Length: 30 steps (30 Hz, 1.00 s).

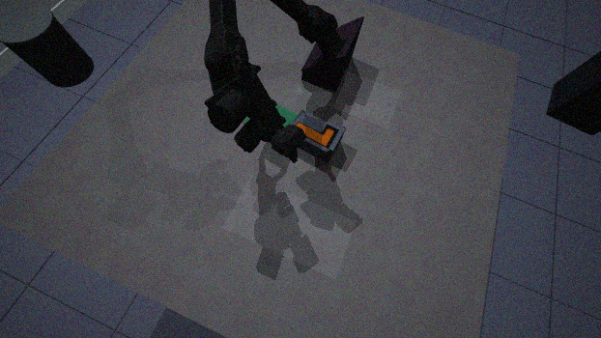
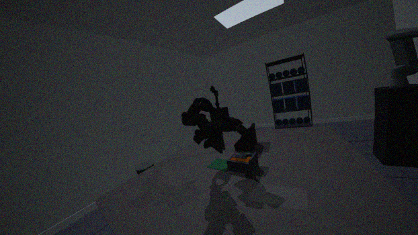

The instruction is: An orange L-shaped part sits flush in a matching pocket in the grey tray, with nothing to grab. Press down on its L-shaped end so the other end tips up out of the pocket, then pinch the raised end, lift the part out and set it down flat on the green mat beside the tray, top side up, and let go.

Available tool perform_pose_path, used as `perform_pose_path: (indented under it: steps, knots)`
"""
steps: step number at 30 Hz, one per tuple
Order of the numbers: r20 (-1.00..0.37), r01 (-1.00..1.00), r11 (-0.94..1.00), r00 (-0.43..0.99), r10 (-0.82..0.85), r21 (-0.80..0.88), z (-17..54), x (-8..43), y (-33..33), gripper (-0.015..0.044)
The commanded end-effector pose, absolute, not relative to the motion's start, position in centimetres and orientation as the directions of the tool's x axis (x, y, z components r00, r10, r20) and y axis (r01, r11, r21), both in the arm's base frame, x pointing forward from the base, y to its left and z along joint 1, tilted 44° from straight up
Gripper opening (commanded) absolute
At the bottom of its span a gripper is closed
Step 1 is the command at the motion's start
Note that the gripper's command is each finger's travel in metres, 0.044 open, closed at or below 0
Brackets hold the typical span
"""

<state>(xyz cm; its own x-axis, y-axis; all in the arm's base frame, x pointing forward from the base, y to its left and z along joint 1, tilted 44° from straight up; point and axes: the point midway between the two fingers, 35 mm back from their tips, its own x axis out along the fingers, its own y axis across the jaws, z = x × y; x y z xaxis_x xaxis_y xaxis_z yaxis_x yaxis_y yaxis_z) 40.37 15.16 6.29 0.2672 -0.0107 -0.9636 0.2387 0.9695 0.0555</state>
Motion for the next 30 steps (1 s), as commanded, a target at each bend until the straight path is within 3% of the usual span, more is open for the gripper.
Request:
perform_pose_path:
  steps: [1, 5, 9, 30]
  knots:
    - [-0.969, 0.203, 0.963, 0.133, -0.208, -0.179, 1.5, 35.3, 16.7, 0.0180]
    - [-0.880, 0.091, 0.883, 0.082, -0.468, -0.461, -2.0, 29.3, 17.4, 0.0180]
    - [-0.742, -0.011, 0.748, 0.136, -0.656, -0.664, -3.5, 25.3, 17.1, 0.0180]
    - [-0.732, -0.015, 0.738, 0.142, -0.666, -0.674, -9.1, 26.2, 11.9, 0.0180]
